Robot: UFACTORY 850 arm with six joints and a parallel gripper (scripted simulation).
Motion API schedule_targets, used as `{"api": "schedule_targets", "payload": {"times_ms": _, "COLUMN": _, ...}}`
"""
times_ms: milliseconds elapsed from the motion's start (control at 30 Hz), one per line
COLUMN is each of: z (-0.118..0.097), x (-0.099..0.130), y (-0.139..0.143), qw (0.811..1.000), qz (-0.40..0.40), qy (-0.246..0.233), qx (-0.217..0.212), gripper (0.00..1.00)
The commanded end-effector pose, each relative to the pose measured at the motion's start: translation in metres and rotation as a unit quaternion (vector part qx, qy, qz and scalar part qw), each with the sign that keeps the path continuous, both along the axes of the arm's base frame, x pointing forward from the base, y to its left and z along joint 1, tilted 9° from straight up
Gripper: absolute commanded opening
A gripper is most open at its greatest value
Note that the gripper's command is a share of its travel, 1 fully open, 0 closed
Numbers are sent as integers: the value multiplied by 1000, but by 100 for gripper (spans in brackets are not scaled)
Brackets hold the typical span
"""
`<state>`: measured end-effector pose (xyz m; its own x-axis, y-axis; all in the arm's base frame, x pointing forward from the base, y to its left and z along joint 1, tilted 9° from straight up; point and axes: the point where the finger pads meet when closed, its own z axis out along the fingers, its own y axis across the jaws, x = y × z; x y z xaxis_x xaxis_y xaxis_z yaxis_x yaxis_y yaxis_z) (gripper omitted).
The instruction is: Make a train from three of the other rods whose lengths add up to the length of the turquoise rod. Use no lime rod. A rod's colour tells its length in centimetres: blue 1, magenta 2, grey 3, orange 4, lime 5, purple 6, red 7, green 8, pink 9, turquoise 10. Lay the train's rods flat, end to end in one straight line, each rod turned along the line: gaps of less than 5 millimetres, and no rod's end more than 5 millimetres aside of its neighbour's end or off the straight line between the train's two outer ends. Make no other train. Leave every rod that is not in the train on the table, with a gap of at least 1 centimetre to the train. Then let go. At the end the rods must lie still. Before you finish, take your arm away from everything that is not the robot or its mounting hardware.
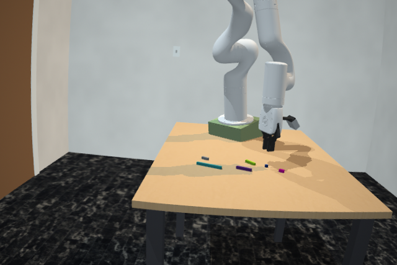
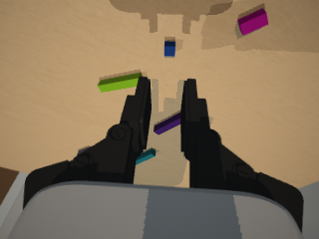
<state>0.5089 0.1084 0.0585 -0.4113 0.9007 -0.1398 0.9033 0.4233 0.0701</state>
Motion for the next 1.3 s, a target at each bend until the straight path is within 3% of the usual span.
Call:
{"api": "schedule_targets", "payload": {"times_ms": 0, "z": 1, "x": 1, "y": 0, "qw": 1000, "qz": 0, "qy": -2, "qx": -1, "gripper": 24}}
{"api": "schedule_targets", "payload": {"times_ms": 733, "z": -1, "x": 1, "y": 0, "qw": 1000, "qz": 0, "qy": -2, "qx": -1, "gripper": 24}}
{"api": "schedule_targets", "payload": {"times_ms": 1267, "z": -17, "x": 3, "y": -1, "qw": 1000, "qz": 0, "qy": -3, "qx": -1, "gripper": 24}}
